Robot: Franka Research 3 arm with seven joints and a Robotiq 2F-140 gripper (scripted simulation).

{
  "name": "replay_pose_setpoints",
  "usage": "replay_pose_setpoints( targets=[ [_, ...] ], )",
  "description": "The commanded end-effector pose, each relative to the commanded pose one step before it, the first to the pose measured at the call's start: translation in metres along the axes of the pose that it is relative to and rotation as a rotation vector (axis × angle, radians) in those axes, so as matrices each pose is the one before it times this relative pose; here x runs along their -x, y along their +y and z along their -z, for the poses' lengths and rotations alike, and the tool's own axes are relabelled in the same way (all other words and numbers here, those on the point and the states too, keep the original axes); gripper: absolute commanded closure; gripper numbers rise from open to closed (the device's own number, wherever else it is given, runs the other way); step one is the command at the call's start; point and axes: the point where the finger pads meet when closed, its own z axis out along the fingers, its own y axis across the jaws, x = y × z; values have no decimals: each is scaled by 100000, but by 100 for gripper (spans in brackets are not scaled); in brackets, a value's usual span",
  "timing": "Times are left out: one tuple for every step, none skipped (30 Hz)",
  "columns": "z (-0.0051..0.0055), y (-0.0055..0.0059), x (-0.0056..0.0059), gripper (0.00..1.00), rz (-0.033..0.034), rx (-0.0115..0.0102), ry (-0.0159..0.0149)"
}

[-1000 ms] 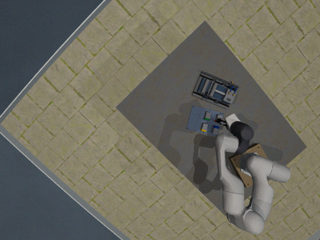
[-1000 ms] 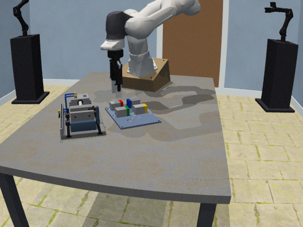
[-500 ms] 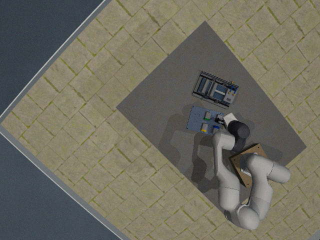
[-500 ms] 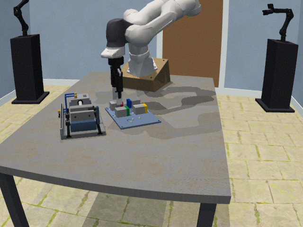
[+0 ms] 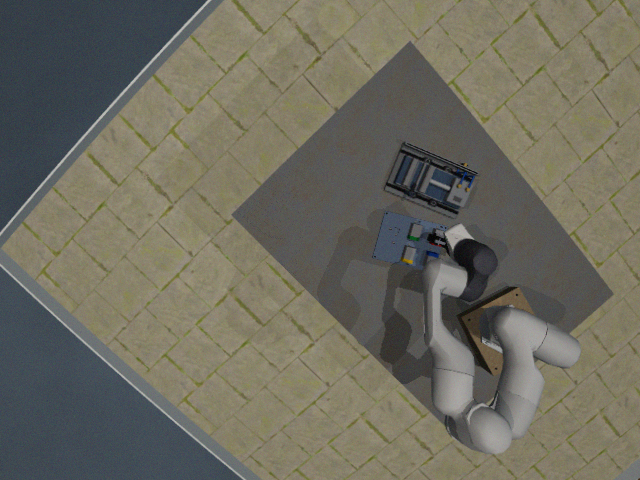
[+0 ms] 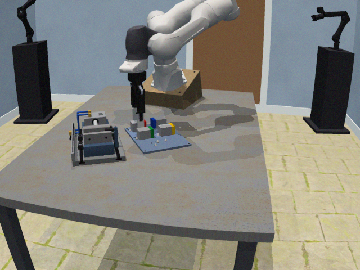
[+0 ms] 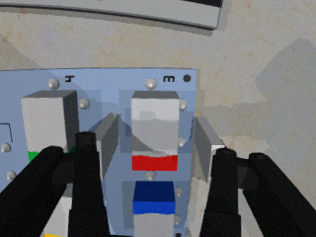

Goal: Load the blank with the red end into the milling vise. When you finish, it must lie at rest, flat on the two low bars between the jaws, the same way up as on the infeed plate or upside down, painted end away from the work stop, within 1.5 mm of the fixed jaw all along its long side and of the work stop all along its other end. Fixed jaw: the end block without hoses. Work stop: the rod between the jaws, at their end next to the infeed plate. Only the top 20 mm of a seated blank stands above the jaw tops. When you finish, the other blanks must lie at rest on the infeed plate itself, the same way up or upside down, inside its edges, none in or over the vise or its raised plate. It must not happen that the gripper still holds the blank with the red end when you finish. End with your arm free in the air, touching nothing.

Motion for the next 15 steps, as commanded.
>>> replay_pose_setpoints(
  targets=[
    [-371, -246, -206, 56, 2213, -610, 504],
    [0, 0, 0, 56, 0, 0, 0],
    [0, 0, 0, 56, 0, 0, 0],
    [0, 0, 0, 56, 0, 0, 0],
    [0, 0, 0, 56, 0, 0, 0],
    [0, 0, 0, 56, 0, 0, 0],
    [0, 0, 0, 56, 0, 0, 0],
    [0, 0, 0, 56, 0, 0, 0],
    [0, 0, 0, 56, 0, 0, 0],
    [0, 0, 0, 56, 0, 0, 0],
    [0, 0, 0, 56, 0, 0, 0],
    [0, 0, 0, 56, 0, 0, 0],
    [158, 68, 67, 56, -996, 116, -225],
    [113, -10, -10, 56, 249, -29, 56],
    [113, -10, -10, 56, 249, -29, 56]
  ],
)
